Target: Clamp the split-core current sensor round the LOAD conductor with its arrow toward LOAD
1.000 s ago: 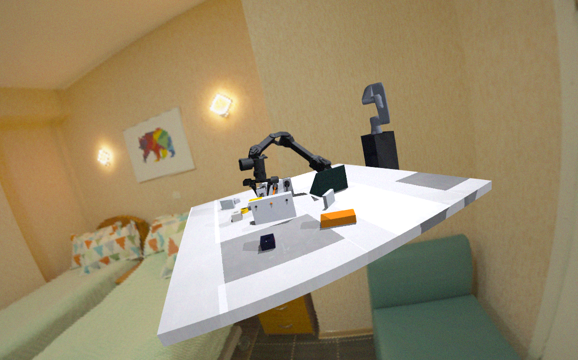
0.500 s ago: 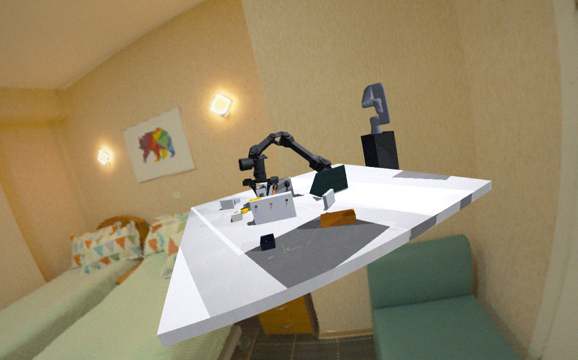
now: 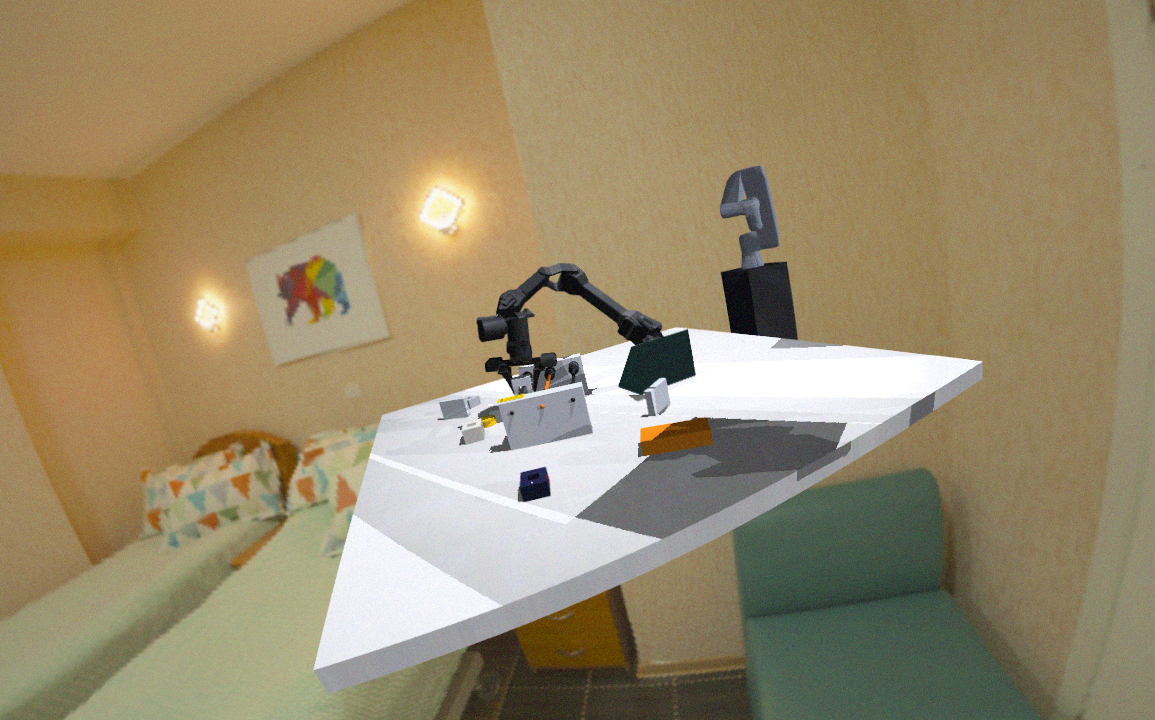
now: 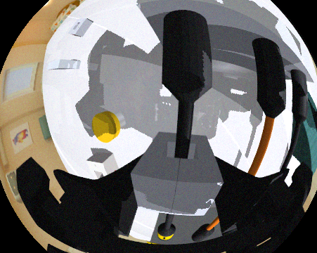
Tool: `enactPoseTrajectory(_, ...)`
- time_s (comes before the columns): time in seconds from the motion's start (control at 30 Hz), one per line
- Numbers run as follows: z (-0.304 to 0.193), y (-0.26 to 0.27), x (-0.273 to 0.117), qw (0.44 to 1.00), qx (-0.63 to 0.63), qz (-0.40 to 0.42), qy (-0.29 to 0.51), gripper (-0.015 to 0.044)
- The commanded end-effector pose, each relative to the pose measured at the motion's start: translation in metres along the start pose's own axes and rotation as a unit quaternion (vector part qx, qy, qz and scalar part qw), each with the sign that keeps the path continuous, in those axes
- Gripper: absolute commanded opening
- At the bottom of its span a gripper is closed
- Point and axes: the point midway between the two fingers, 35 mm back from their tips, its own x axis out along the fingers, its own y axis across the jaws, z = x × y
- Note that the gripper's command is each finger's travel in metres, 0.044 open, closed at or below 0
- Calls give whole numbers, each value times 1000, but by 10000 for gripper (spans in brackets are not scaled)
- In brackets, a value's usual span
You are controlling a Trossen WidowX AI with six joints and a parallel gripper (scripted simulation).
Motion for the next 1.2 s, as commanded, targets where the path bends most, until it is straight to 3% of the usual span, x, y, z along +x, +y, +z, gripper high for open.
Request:
enactPoseTrajectory(0.0,0,0,0,1000,0,0,0,260)
enactPoseTrajectory(0.5,0,0,0,1000,0,0,0,260)
enactPoseTrajectory(0.73,0,0,0,1000,0,0,0,440)
enactPoseTrajectory(1.0,0,0,0,1000,0,0,0,440)
enactPoseTrajectory(1.07,-1,-1,-11,1000,0,5,-1,440)
enactPoseTrajectory(1.17,-1,-6,-60,999,1,33,-1,440)
